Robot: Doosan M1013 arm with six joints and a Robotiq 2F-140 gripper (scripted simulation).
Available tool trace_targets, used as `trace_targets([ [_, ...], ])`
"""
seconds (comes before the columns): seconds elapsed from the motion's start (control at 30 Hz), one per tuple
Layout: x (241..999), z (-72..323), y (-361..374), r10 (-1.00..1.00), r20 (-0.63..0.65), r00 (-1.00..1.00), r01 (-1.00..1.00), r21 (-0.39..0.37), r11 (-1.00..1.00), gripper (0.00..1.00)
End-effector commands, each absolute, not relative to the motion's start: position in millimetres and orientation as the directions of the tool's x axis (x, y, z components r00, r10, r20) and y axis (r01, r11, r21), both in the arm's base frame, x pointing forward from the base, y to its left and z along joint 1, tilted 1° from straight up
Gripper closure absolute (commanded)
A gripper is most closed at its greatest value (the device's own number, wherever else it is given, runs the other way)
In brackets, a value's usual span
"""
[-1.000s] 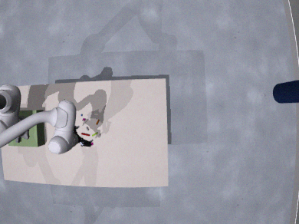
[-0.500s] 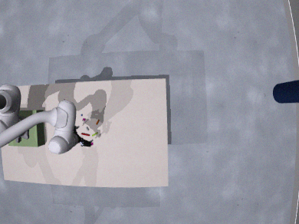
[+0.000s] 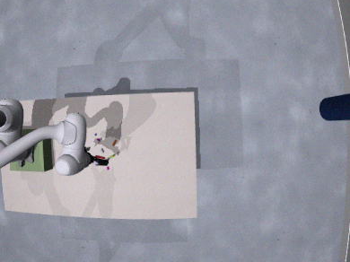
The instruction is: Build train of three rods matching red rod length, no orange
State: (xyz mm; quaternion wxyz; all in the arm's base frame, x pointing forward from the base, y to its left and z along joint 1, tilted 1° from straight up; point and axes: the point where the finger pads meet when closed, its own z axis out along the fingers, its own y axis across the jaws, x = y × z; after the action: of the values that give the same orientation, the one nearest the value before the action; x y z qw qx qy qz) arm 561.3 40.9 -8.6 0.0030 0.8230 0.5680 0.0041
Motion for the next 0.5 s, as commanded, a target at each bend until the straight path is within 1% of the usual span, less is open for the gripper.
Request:
trace_targets([
  [0.0, 558, -6, 51, 0.981, 0.013, 0.194, 0.981, 0.008, -0.194, 0.0],
  [0.33, 550, -2, 69, 0.992, 0.009, -0.123, 0.992, 0.011, 0.123, 0.0],
  [0.4, 550, -2, 69, 0.992, 0.009, -0.123, 0.992, 0.011, 0.123, 0.0],
  [0.43, 547, -1, 74, 0.977, 0.008, -0.215, 0.977, 0.012, 0.215, 0.0],
  [0.47, 547, 0, 76, 0.971, 0.008, -0.239, 0.971, 0.012, 0.239, 0.0],
])
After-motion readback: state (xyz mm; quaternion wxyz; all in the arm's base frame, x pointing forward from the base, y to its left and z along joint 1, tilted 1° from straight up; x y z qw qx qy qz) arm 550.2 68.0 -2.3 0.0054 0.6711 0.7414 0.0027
